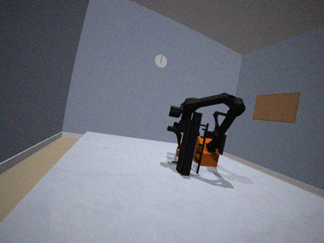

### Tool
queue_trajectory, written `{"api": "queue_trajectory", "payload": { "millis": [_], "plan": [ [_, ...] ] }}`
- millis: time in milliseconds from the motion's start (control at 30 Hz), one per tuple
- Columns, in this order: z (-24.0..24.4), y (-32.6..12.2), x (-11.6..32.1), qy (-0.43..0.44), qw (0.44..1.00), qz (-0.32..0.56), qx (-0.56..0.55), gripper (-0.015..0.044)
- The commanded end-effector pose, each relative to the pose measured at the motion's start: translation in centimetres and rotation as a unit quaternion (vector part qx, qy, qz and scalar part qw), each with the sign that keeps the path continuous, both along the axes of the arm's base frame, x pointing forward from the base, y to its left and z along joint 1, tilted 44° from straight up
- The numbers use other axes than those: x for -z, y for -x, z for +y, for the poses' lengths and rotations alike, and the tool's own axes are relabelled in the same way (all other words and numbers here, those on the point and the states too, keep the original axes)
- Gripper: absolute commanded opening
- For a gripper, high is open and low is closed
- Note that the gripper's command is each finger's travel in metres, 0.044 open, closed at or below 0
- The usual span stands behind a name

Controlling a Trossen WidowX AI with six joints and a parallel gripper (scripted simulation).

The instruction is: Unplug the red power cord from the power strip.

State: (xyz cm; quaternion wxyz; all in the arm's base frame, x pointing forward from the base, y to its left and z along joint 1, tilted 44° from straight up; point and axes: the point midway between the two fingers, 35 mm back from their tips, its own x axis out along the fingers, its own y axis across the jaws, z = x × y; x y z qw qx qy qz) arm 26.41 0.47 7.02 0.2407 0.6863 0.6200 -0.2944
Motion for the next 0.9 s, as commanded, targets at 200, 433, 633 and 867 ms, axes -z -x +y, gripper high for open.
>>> {"api": "queue_trajectory", "payload": {
  "millis": [200, 433, 633, 867],
  "plan": [
    [-2.5, 0.3, 1.9, 0.019, 1.000, 0.009, 0.009, 0.0000],
    [-3.5, 0.6, 2.6, 0.019, 1.000, 0.009, 0.009, 0.0000],
    [-4.2, 0.9, 3.2, 0.019, 1.000, 0.009, 0.009, 0.0000],
    [-4.2, 1.0, 3.1, 0.016, 1.000, 0.009, 0.009, 0.0079]
  ]
}}
